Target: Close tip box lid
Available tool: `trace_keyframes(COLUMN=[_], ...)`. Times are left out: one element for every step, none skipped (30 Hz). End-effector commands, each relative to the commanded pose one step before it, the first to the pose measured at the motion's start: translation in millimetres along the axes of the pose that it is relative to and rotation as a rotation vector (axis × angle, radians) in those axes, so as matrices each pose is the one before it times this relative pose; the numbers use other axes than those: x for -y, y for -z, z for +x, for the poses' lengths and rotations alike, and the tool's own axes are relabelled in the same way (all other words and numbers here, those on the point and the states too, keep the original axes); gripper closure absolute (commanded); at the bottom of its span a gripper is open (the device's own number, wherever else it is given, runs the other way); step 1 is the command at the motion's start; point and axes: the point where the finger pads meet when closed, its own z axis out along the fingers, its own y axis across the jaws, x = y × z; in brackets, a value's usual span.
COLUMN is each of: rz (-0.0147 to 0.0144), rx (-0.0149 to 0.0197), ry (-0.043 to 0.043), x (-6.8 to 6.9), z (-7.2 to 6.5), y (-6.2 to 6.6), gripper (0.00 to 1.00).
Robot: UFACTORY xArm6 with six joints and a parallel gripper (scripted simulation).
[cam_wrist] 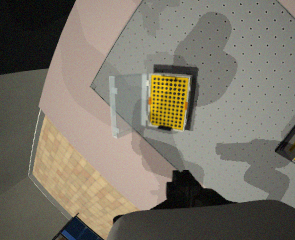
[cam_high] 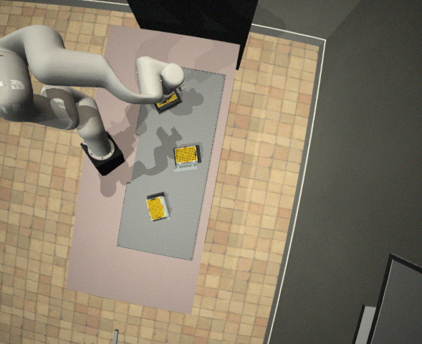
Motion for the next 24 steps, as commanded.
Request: trace_keyframes(rz=[-0.02699,-0.0128,-0.00873,-0.00002,-0.00001,0.0,-0.01353,-0.01354,0.0,0.0,-0.0091,-0.00002,-0.00001,-0.01419,-0.01419,-0.0094,-0.00002,-0.00001,0.0,-0.01477,-0.01477,-0.00962,-0.00003,-0.00001], rx=[0.0159,0.00955,0.00652,0.00003,0.00002,0.0,0.00855,0.00855,0.0,0.0,0.00575,0.00003,0.00001,0.00748,0.00748,0.00496,0.00003,0.00001,0.0,0.00636,0.00637,0.00415,0.00003,0.00001], ry=[-0.0569,-0.02925,-0.01994,-0.00001,-0.00001,0.0,-0.02923,-0.02923,0.0,0.0,-0.01964,-0.00001,-0.00001,-0.02921,-0.02921,-0.01932,-0.00001,-0.00001,0.0,-0.02919,-0.02919,-0.019,-0.00001,-0.00001], x=[-6.86,-2.09,-2.17,-2.21,-1.11,0.01,-2.27,-2.35,0.0,0.0,-2.4,-2.44,-1.19,-2.5,-2.57,-2.62,-2.64,-1.23,0.01,-2.71,-2.76,-2.8,-2.8,-1.23], z=[-15.53,-3.96,-3.87,-3.79,-1.92,-0.01,-3.79,-3.7,0.0,0.0,-3.61,-3.53,-1.73,-3.51,-3.42,-3.32,-3.24,-1.53,-0.01,-3.23,-3.13,-3.03,-2.95,-1.3], y=[-6.71,-2.26,-2.33,-2.37,-1.2,0.0,-2.37,-2.44,0.0,0.0,-2.5,-2.55,-1.25,-2.55,-2.61,-2.68,-2.72,-1.28,0.0,-2.72,-2.79,-2.85,-2.89,-1.27], gripper=[1.0,1.0,1.0,1.0,1.0,1.0,1.0,1.0,1.0,1.0,1.0,1.0,1.0,1.0,1.0,1.0,1.0,1.0,1.0,1.0,1.0,1.0,1.0,1.0])
